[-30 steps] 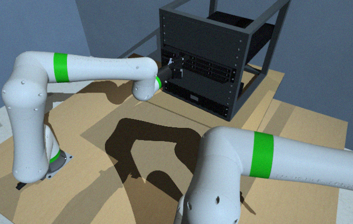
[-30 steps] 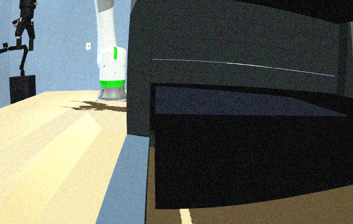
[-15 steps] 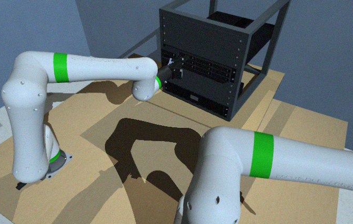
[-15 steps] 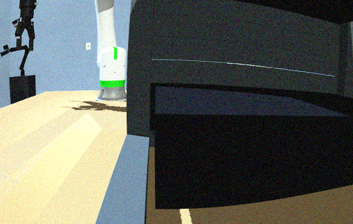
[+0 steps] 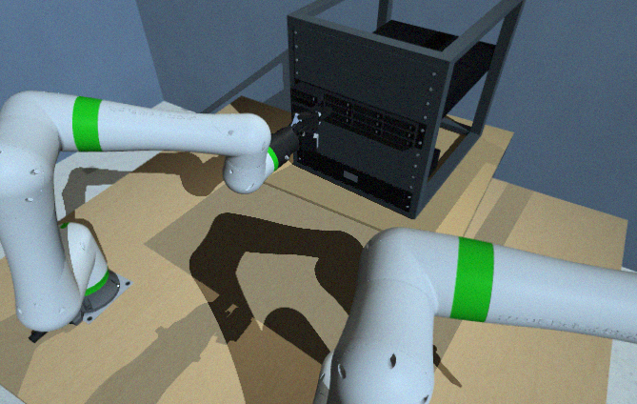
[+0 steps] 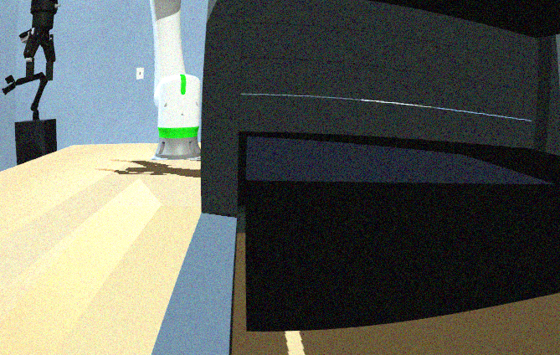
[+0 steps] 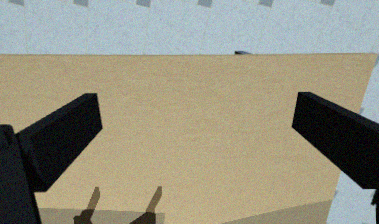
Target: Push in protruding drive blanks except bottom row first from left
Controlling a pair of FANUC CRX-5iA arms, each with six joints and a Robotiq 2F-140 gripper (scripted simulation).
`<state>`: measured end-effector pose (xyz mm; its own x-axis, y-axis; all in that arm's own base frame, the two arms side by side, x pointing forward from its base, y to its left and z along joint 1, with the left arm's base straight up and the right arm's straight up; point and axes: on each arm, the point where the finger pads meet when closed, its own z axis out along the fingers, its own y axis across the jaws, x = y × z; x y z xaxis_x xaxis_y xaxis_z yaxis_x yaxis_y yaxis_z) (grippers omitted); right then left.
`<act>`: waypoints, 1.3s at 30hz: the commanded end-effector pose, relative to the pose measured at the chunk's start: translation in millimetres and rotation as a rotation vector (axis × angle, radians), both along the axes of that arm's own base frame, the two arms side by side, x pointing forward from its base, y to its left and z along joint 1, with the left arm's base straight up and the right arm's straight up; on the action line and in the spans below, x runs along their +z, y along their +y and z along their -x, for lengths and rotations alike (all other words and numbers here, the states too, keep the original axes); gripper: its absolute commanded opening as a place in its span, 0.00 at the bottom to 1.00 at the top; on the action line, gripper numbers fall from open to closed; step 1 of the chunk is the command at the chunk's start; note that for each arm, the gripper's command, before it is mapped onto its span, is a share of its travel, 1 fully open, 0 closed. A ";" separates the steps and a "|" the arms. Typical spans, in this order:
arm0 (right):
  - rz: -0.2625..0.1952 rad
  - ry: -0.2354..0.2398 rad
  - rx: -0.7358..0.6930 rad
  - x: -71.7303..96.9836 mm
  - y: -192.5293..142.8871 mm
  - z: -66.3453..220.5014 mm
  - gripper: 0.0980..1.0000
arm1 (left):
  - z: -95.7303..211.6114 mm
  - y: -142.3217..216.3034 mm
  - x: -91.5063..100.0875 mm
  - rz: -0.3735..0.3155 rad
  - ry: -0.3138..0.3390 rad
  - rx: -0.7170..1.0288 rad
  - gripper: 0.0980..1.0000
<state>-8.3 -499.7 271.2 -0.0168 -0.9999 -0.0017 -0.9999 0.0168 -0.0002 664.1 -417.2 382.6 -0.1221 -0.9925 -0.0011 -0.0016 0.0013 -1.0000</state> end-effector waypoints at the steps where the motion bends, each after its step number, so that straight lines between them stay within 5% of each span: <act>1: 0.002 0.000 0.000 0.8 -0.3 0.1 1.00 | 17.6 2.2 1.4 0.001 -0.002 0.000 0.00; 17: 0.002 0.000 0.000 0.8 -0.3 0.1 1.00 | 24.7 12.6 1.4 0.001 -0.002 0.000 0.00; 39: 0.002 0.000 0.000 0.8 -0.3 0.1 1.00 | 13.8 108.2 1.2 0.001 -0.002 0.000 0.00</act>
<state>-8.3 -499.7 271.2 -0.0168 -0.9999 -0.0017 -0.9999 0.0168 -0.0002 649.3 -315.7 382.5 -0.1211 -0.9926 -0.0009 -0.0016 0.0011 -1.0000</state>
